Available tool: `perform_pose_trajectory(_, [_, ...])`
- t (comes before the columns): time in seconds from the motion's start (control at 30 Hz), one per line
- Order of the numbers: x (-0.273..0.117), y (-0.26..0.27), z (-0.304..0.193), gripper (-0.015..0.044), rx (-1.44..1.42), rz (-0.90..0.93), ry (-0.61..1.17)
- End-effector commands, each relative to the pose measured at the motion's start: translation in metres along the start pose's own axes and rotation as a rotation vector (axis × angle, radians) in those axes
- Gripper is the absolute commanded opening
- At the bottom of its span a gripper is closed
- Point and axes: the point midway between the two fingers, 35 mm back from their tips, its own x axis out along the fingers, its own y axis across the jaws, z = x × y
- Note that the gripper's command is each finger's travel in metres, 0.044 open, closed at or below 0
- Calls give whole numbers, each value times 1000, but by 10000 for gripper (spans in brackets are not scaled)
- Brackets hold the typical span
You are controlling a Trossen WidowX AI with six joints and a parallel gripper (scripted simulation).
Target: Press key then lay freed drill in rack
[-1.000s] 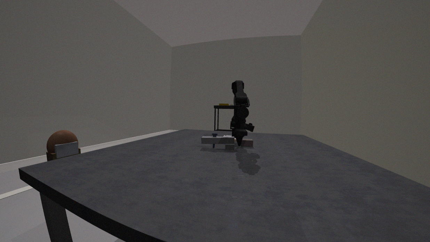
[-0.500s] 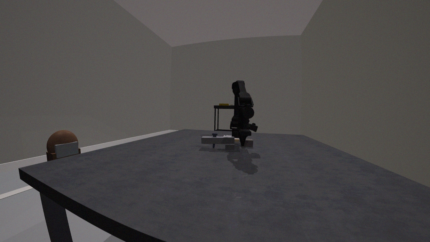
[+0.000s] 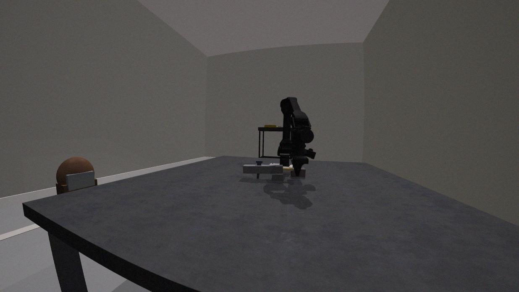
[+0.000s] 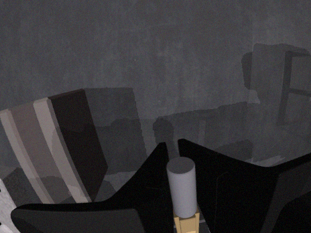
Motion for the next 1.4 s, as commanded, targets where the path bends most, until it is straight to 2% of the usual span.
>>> perform_pose_trajectory(0.0, [0,0,-1,53,1,0,1])
perform_pose_trajectory(0.5, [2,0,-5,440,2,0,-1])
perform_pose_trajectory(1.37, [6,0,-17,440,2,0,0])
